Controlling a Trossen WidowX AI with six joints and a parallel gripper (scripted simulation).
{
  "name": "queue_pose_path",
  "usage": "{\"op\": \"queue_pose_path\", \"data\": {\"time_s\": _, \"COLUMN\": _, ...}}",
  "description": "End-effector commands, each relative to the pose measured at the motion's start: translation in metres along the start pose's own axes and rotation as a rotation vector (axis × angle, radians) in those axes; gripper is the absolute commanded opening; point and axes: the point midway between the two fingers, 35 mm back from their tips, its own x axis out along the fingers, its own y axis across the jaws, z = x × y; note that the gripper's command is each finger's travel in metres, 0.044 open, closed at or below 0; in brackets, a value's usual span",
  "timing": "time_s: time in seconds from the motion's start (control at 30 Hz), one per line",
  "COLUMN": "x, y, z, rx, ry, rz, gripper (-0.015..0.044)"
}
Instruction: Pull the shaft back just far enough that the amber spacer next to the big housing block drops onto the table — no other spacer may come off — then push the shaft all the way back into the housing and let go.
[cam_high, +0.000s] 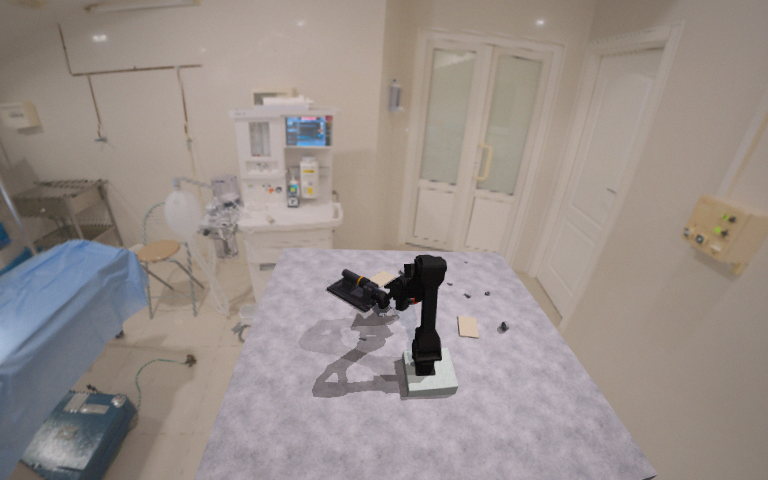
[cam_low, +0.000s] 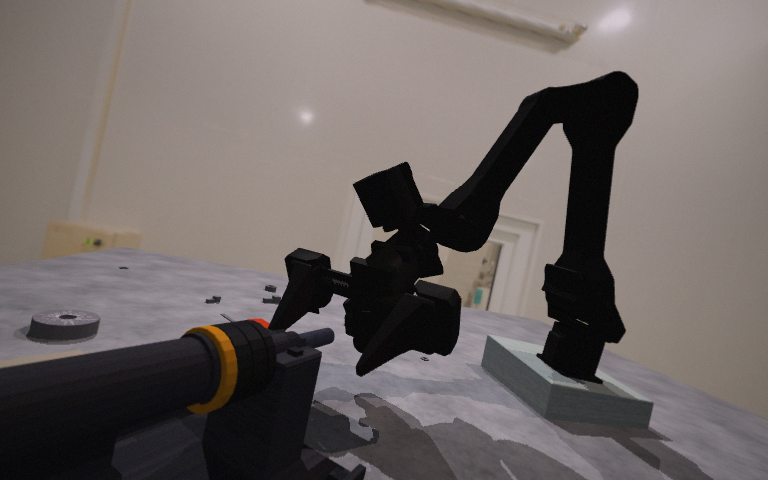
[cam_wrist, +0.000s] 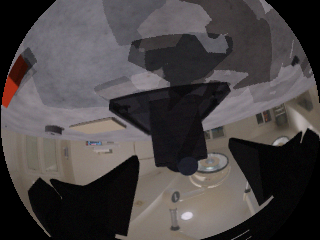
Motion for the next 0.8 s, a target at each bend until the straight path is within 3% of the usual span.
{"op": "queue_pose_path", "data": {"time_s": 0.0, "x": 0.0002, "y": 0.0012, "z": -0.0001, "rx": 0.004, "ry": -0.001, "rz": 0.007, "gripper": 0.0440}}
{"op": "queue_pose_path", "data": {"time_s": 0.77, "x": 0.0038, "y": 0.0013, "z": -0.0002, "rx": 0.004, "ry": -0.001, "rz": 0.007, "gripper": 0.0440}}
